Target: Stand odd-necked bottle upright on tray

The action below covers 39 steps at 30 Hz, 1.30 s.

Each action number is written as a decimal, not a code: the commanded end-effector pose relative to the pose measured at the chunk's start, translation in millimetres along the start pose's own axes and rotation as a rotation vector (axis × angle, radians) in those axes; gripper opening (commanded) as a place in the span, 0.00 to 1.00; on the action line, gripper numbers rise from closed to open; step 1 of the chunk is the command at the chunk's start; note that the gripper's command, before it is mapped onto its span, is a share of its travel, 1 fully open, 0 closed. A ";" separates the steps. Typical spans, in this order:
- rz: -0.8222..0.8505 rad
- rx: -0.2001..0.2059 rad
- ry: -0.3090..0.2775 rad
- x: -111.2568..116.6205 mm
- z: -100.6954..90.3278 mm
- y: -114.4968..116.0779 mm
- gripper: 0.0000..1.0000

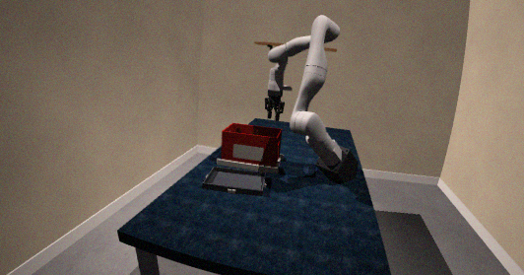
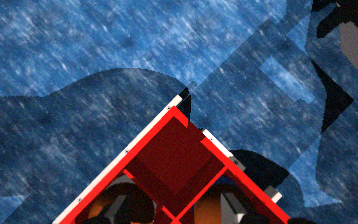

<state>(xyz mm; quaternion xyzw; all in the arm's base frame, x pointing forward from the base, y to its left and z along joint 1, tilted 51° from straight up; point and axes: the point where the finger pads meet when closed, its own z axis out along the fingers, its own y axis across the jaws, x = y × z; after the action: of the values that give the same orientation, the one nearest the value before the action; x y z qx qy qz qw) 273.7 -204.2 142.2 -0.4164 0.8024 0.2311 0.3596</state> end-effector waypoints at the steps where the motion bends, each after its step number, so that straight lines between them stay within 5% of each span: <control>1: 0.000 0.001 0.000 0.1 0.1 -0.2 0.64; 39: 0.000 0.001 0.000 0.2 36.0 -0.5 0.64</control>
<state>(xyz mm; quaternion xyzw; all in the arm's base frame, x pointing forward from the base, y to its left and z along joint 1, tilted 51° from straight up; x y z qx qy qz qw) 287.2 -182.7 120.0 -0.4150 0.8036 0.2295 0.3597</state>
